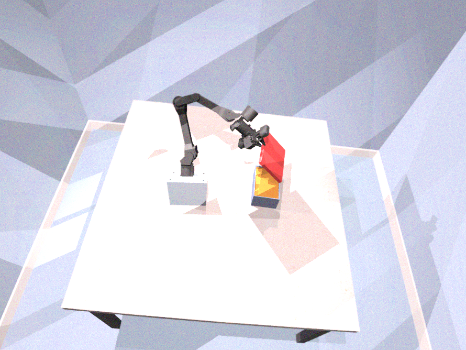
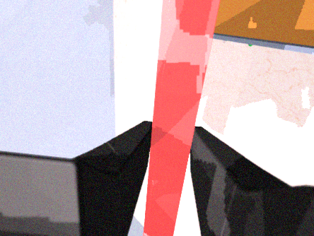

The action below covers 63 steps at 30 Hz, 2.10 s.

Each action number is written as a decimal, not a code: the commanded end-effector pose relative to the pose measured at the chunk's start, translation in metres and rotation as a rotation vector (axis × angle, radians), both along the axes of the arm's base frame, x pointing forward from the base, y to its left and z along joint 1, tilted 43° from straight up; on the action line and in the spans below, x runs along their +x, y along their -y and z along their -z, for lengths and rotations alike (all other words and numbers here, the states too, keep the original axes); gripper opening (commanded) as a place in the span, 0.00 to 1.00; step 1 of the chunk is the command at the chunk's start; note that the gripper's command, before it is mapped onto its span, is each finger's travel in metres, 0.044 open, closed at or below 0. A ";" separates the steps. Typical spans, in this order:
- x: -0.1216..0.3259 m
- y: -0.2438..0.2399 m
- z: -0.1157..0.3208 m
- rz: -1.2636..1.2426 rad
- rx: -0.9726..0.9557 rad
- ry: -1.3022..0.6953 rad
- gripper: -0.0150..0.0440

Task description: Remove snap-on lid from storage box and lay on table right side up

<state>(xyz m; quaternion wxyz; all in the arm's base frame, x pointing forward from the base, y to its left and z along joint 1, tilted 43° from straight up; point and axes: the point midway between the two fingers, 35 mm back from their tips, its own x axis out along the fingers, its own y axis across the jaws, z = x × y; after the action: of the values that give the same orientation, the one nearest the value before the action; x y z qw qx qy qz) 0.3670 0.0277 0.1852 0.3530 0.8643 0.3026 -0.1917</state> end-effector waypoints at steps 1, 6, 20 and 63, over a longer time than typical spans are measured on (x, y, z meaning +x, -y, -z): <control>0.001 -0.003 -0.015 0.014 -0.006 0.027 0.25; 0.001 -0.010 -0.022 0.014 -0.005 0.027 0.25; 0.000 -0.031 -0.041 0.014 -0.004 0.028 0.25; -0.001 -0.093 -0.102 0.014 0.001 0.031 0.25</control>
<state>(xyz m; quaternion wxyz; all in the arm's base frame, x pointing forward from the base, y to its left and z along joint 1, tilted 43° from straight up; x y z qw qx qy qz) 0.3629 0.1192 0.2802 0.3561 0.8667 0.2992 -0.1806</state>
